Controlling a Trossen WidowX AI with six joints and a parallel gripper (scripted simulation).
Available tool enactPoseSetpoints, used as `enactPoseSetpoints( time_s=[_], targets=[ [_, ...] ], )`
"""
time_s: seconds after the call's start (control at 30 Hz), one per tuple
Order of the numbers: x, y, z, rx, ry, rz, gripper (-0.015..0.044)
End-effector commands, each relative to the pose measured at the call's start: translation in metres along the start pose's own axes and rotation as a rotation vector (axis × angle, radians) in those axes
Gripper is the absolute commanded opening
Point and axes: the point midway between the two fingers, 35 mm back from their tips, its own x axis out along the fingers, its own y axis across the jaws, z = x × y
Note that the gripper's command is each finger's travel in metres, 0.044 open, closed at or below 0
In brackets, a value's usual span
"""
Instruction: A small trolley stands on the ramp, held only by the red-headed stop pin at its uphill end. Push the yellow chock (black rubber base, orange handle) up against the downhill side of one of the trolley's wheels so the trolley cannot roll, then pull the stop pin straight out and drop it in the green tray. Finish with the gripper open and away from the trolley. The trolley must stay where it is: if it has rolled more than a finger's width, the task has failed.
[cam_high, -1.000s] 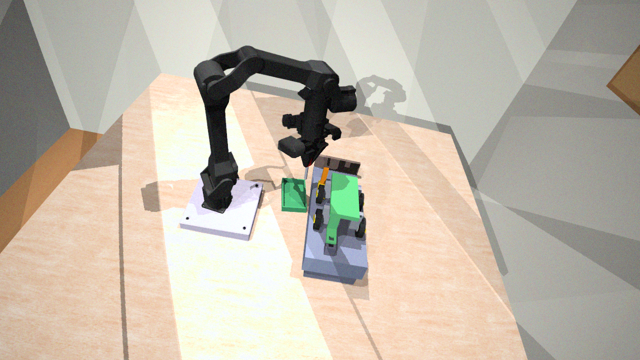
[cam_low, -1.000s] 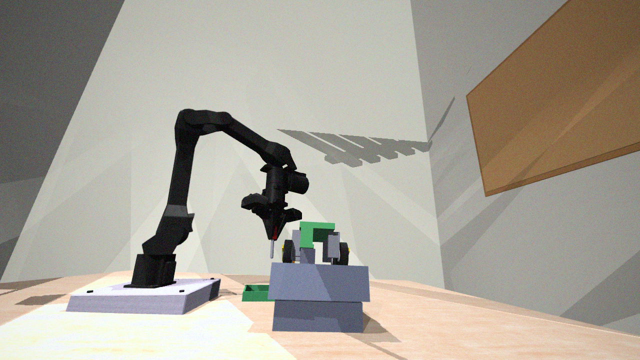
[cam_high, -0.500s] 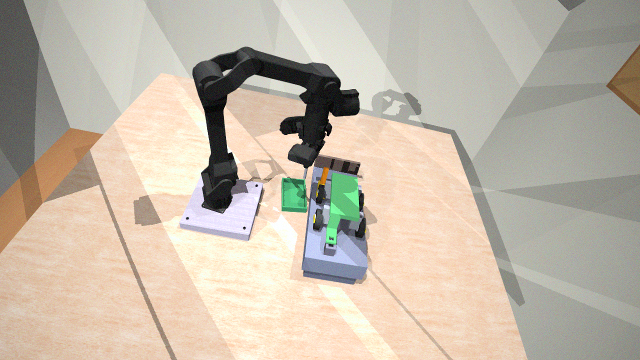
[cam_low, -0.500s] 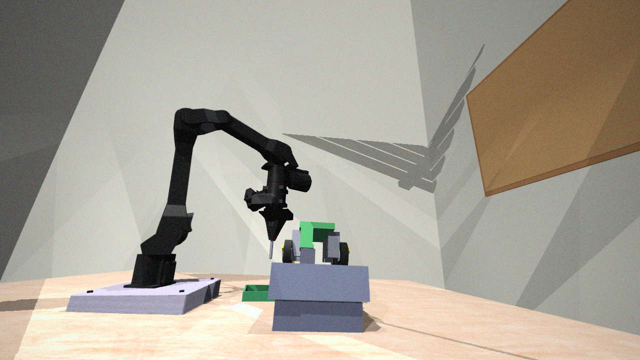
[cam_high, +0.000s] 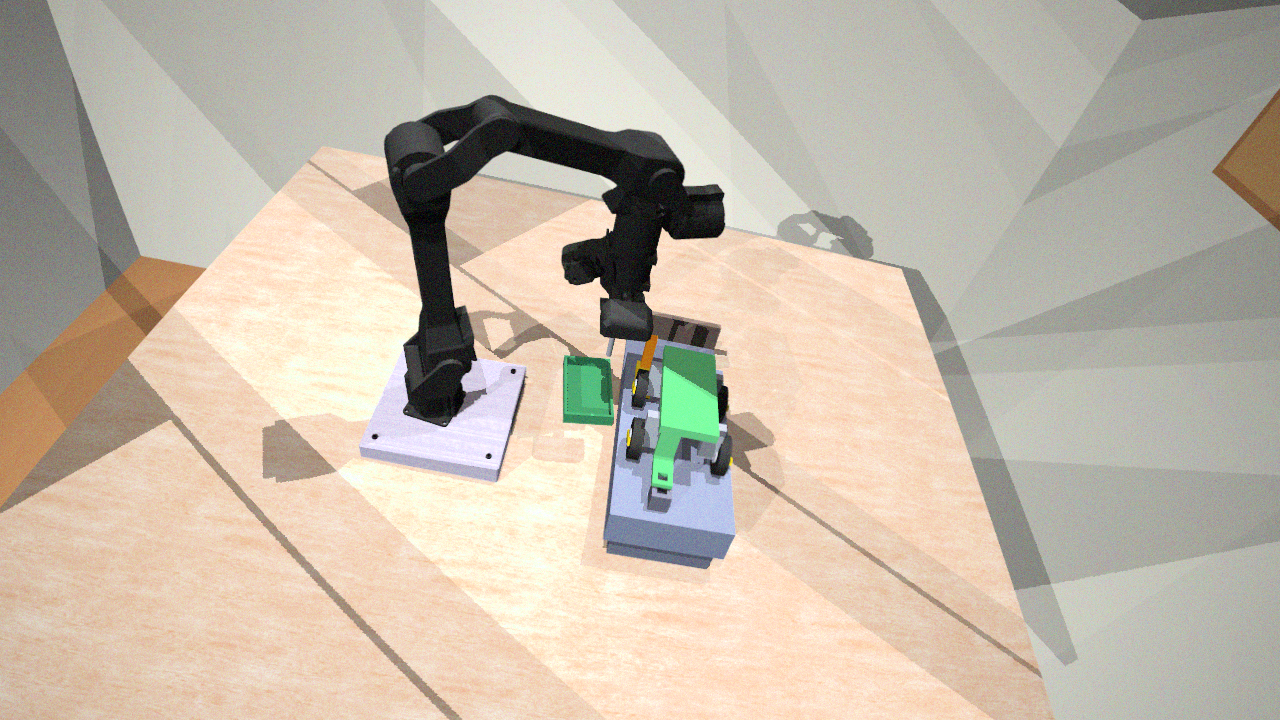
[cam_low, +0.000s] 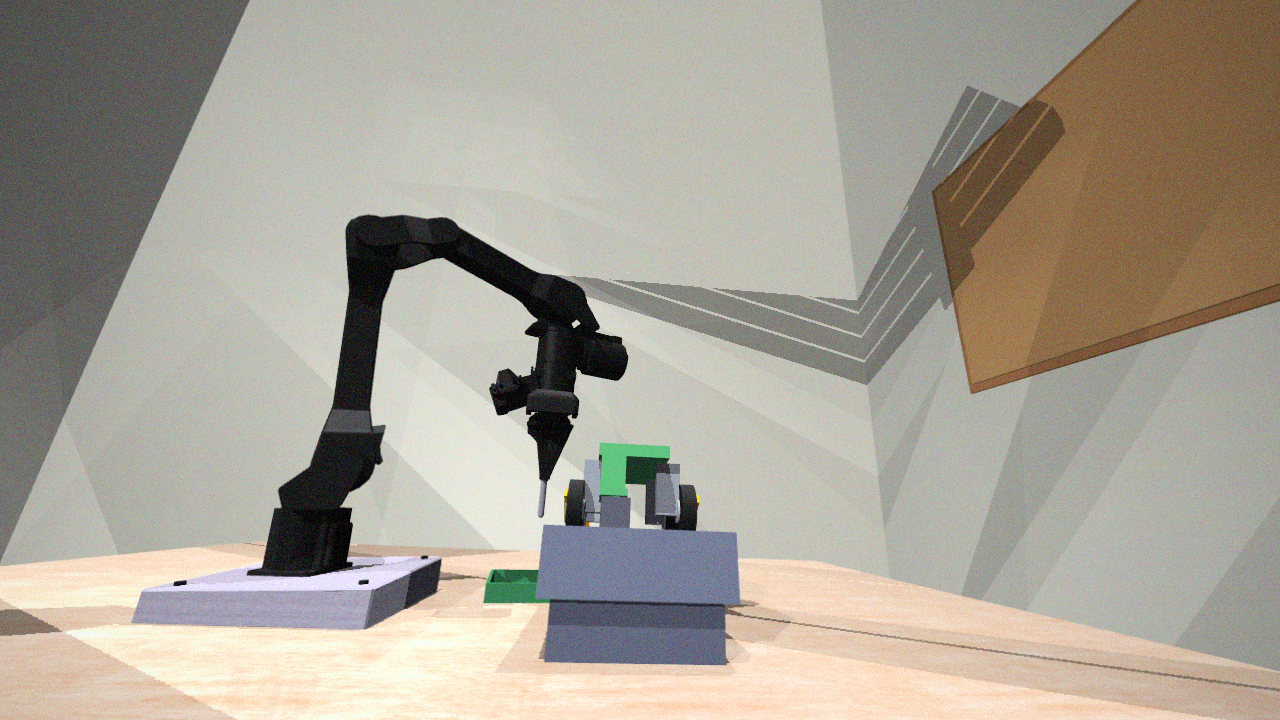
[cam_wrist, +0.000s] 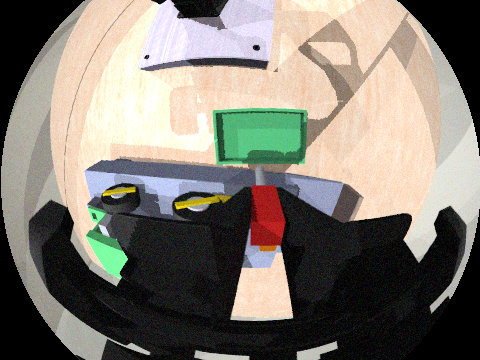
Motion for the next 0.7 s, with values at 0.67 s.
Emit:
enactPoseSetpoints(
  time_s=[0.67],
  targets=[
    [0.026,-0.004,0.018,-0.036,-0.009,-0.067,0.0]
  ],
)
